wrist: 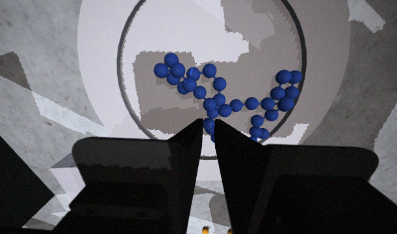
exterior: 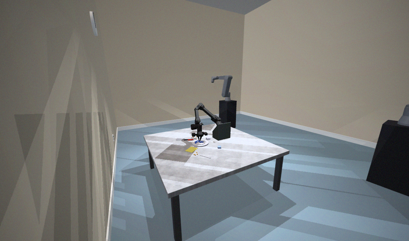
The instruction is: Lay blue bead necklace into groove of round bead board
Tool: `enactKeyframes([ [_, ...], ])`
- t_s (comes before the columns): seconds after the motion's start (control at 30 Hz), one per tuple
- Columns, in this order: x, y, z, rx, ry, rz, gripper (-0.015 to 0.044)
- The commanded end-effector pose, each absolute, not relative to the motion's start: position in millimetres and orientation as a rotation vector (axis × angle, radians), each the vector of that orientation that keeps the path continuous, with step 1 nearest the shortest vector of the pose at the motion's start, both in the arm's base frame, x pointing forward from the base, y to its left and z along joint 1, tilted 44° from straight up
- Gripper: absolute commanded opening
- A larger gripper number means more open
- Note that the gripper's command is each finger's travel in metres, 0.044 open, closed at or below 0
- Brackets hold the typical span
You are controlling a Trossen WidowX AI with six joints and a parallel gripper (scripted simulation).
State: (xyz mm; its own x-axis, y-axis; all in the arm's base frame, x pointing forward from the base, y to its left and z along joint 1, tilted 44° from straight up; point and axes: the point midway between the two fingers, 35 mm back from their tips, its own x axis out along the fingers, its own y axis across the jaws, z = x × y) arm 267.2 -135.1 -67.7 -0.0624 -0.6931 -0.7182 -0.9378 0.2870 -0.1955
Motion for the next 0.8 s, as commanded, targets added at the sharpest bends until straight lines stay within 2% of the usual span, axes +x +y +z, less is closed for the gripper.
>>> enactKeyframes([
  [0.0, 264.7, -137.3, -70.5, -1.468, 1.829, 0.427, 0.0000],
  [0.57, 265.0, -134.1, -67.3, -1.468, 1.829, 0.428, 0.0440],
  [0.77, 265.4, -130.0, -63.0, -1.468, 1.829, 0.427, 0.0440],
])
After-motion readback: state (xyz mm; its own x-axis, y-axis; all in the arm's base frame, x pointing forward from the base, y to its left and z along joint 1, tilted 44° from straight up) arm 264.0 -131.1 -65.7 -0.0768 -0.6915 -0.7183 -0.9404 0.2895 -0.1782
